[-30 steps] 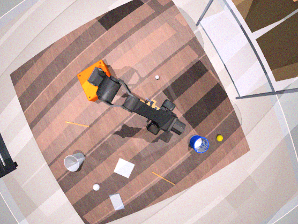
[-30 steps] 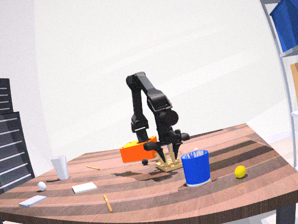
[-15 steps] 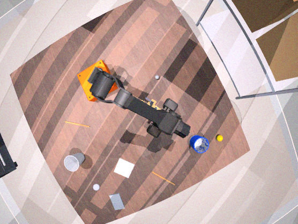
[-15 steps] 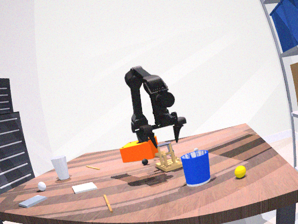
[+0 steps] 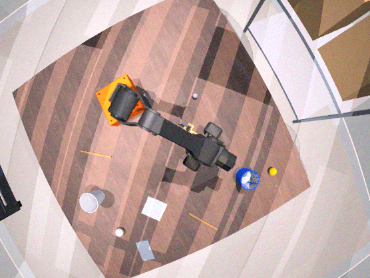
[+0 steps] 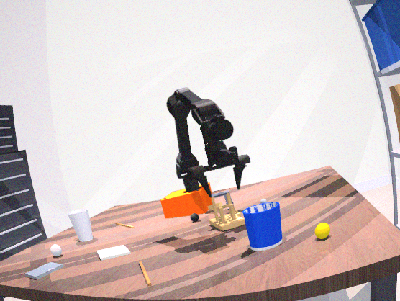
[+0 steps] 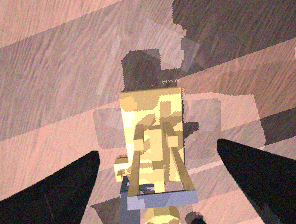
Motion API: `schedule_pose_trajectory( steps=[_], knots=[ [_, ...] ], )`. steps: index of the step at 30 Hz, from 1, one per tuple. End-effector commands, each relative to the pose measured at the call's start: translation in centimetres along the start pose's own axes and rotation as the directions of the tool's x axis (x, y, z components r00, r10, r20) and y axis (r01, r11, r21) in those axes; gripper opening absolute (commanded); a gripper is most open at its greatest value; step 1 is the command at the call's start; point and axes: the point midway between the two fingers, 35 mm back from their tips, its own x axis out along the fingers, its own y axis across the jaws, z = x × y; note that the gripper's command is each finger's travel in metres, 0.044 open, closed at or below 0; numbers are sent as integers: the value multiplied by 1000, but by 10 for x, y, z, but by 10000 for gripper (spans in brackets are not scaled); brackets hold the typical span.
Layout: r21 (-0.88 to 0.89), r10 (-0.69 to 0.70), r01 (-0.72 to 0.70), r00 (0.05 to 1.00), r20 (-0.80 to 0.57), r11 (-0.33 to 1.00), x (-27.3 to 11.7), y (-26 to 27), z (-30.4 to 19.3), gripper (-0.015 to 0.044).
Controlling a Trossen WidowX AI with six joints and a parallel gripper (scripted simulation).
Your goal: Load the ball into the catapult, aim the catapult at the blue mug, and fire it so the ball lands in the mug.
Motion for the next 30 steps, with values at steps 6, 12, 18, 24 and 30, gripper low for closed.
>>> schedule_pose_trajectory(
  steps=[6, 12, 18, 24, 30],
  knots=[
    [-4, 0, 0, 1000, -25, 1000, 27, 0, -6, 440],
    [-4, 0, 0, 1000, -25, 1000, 36, 0, -6, 440],
    [-4, 0, 0, 1000, -25, 1000, 46, 0, -6, 440],
    [-4, -1, 0, 1000, -25, 1000, 56, 0, -6, 440],
    [-4, -1, 0, 1000, -25, 1000, 66, 0, -6, 440]
  ],
)
